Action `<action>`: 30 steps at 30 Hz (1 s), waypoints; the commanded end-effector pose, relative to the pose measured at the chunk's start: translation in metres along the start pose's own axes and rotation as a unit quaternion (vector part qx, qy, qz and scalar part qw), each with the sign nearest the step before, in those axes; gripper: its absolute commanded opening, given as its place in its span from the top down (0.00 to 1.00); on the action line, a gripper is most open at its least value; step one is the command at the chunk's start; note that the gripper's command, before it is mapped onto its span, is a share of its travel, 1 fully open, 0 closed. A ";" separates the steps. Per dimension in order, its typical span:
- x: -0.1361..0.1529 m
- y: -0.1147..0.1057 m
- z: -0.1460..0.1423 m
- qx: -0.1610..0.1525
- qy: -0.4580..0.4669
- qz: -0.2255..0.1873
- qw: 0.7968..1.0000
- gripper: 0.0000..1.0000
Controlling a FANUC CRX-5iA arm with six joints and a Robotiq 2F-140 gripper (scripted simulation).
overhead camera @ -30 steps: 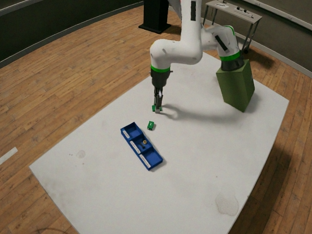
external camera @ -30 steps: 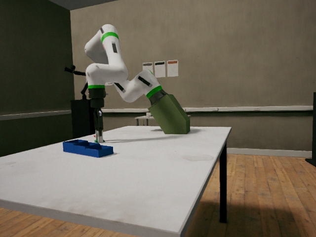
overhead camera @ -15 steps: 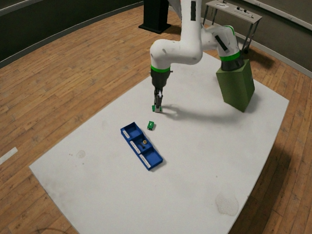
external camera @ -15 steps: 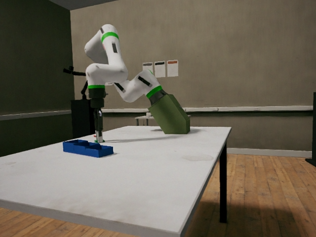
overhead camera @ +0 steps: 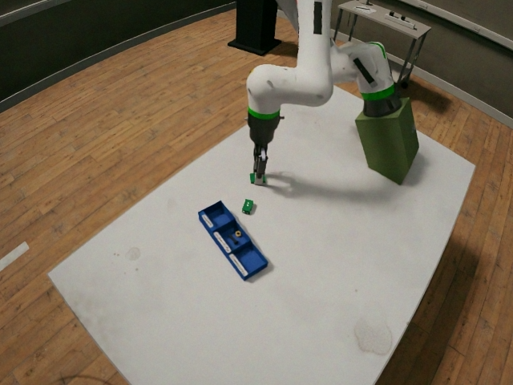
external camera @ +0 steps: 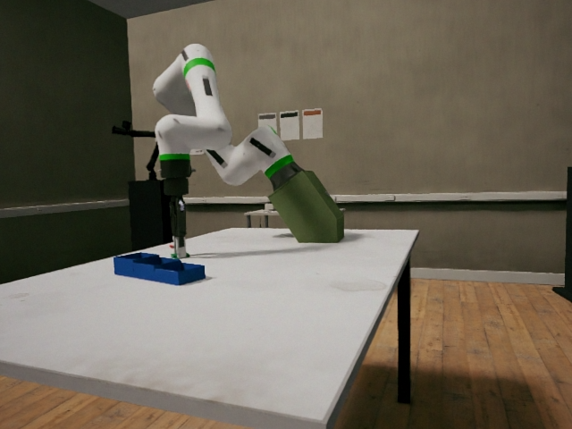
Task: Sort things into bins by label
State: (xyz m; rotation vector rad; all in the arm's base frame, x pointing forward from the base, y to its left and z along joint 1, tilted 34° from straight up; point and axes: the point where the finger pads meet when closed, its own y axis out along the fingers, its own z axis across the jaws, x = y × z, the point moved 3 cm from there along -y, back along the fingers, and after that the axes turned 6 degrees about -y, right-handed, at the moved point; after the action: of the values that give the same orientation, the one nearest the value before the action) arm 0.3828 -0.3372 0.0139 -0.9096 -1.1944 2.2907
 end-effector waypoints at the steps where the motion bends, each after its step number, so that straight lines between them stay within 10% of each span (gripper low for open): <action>1: 0.000 0.000 0.000 0.000 0.000 0.000 1.000 0.71; 30: 0.000 -0.060 0.000 0.000 0.000 0.000 1.000 0.71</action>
State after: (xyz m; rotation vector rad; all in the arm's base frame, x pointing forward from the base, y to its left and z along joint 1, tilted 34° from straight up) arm 0.3853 -0.3100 0.0544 -0.9099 -1.1949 2.2907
